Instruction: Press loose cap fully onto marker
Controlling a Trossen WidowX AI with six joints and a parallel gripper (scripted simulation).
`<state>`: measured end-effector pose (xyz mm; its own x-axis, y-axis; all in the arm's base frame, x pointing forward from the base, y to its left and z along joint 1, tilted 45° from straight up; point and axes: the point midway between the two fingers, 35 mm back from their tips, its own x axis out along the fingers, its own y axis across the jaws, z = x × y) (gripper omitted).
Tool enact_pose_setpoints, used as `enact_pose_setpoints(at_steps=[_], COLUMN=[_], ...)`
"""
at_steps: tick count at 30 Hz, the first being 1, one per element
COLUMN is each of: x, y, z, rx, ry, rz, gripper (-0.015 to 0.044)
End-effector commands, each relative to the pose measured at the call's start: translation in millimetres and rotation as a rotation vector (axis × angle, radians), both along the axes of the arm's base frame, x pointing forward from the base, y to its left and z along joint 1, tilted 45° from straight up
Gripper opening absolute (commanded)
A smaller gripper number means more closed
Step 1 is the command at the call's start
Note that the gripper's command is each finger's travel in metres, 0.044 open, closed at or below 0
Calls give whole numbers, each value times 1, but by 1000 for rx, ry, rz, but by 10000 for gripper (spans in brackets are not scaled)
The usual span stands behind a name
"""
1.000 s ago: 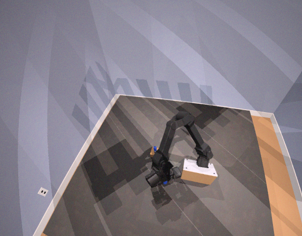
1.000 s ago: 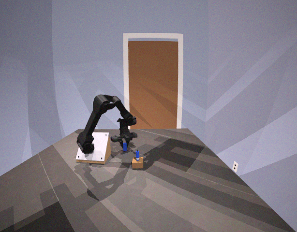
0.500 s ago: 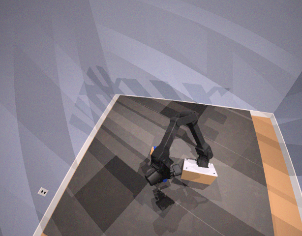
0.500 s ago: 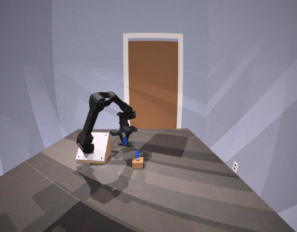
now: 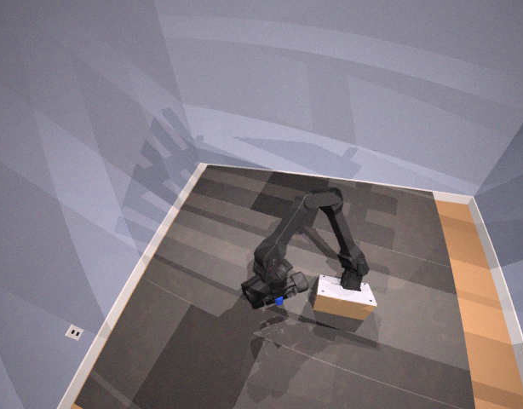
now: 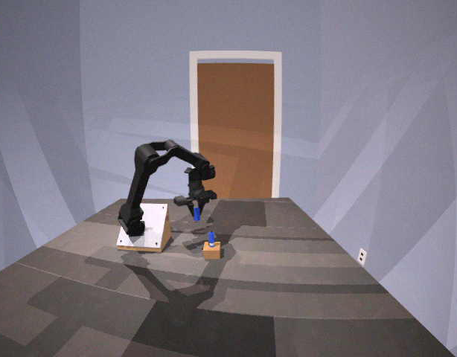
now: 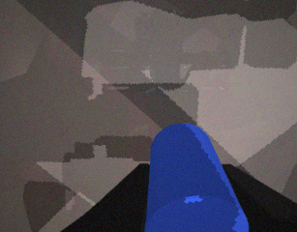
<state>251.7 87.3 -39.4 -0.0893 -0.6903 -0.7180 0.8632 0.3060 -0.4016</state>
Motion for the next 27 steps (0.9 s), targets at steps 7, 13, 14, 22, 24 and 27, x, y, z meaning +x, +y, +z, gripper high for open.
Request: enact_pose_setpoints(at_steps=[7,13,14,22,24,27], x=[38,53,55,67,69,71], y=[-23,-41,-44,-73,-81,-90], z=[51,80,85,126,136,149], rx=[9,6,5,-5,-9,-13], ry=[-14,-15,-15,-15,-14,-14], rz=[6,6,6,3,2,0], gripper=[0,0,0,0,0,0])
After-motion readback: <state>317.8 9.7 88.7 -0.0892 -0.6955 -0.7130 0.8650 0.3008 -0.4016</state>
